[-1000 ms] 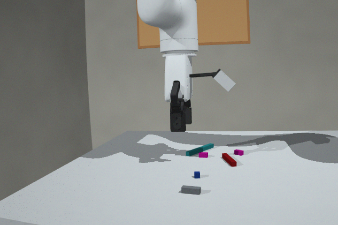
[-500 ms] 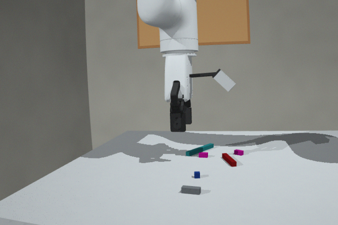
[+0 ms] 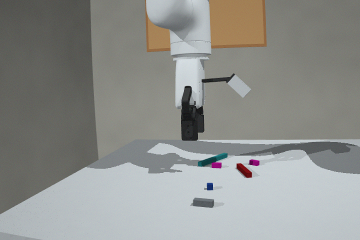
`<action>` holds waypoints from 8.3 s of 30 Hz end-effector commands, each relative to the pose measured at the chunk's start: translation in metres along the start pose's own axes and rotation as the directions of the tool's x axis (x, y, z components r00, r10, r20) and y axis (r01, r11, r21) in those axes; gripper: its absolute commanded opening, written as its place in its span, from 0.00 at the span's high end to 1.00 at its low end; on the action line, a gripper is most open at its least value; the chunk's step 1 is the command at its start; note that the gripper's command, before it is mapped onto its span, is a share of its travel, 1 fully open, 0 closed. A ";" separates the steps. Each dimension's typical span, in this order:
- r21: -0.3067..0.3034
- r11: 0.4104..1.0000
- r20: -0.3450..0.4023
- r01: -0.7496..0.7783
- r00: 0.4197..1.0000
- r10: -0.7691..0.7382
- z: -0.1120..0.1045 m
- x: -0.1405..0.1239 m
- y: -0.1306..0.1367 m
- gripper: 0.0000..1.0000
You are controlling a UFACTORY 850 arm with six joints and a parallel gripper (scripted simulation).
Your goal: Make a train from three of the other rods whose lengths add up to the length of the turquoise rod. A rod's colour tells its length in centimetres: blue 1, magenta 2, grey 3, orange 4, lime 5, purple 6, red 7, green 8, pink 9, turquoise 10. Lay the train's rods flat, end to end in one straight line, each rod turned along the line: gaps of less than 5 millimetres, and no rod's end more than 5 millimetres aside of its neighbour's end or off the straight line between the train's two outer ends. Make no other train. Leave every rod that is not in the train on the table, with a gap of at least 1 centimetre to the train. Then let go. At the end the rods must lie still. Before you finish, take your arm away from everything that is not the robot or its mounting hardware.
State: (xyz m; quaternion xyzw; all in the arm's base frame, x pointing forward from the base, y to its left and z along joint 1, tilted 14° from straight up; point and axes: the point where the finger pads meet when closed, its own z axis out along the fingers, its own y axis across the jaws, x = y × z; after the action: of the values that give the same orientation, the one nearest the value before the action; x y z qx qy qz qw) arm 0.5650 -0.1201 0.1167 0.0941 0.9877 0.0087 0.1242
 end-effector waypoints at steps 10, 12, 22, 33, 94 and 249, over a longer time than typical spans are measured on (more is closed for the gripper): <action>-0.001 1.000 -0.001 0.000 1.000 0.000 0.000 -0.003 0.035 0.00; -0.001 1.000 -0.002 0.000 1.000 0.000 0.000 -0.003 0.055 0.00; -0.001 1.000 0.002 0.000 1.000 0.000 -0.001 -0.001 0.119 0.00; -0.001 1.000 0.002 0.000 1.000 0.000 -0.001 -0.001 0.119 0.00; -0.001 1.000 0.002 0.000 1.000 0.000 -0.001 -0.001 0.119 0.00; -0.001 -0.707 -0.002 0.707 -0.707 -0.707 -0.002 0.038 0.001 0.00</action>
State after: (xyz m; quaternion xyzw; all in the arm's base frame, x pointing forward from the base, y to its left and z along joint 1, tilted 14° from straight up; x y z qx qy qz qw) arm 0.5280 -0.1119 0.1083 -0.8720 0.4674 -0.1415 0.0350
